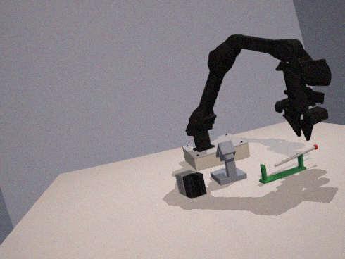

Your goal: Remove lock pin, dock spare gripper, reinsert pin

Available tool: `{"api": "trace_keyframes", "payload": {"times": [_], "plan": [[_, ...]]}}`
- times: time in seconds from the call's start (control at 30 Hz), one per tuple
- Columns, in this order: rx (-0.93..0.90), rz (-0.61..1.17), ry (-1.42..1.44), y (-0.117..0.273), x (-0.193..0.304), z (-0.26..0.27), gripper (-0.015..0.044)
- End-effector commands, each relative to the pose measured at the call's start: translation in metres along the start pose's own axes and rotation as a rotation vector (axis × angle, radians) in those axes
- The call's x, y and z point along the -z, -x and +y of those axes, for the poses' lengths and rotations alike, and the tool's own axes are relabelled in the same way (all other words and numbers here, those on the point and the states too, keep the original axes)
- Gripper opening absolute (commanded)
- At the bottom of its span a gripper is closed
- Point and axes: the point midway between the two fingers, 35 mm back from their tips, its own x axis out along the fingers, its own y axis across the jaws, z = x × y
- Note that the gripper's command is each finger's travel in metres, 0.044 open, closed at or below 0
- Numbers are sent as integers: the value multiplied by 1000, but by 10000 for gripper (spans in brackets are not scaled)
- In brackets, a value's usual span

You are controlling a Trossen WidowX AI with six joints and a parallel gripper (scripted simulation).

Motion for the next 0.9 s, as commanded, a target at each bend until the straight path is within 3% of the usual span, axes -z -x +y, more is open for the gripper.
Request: {"api": "trace_keyframes", "payload": {"times": [0.0,0.1,0.27,0.47,0.67,0.87], "plan": [[1,-1,0,10,-1,2,200],[-3,1,0,15,-1,3,200],[-6,3,1,7,0,2,331],[154,18,10,68,44,0,180],[178,22,11,75,51,0,180],[178,22,11,28,55,-10,180]]}}
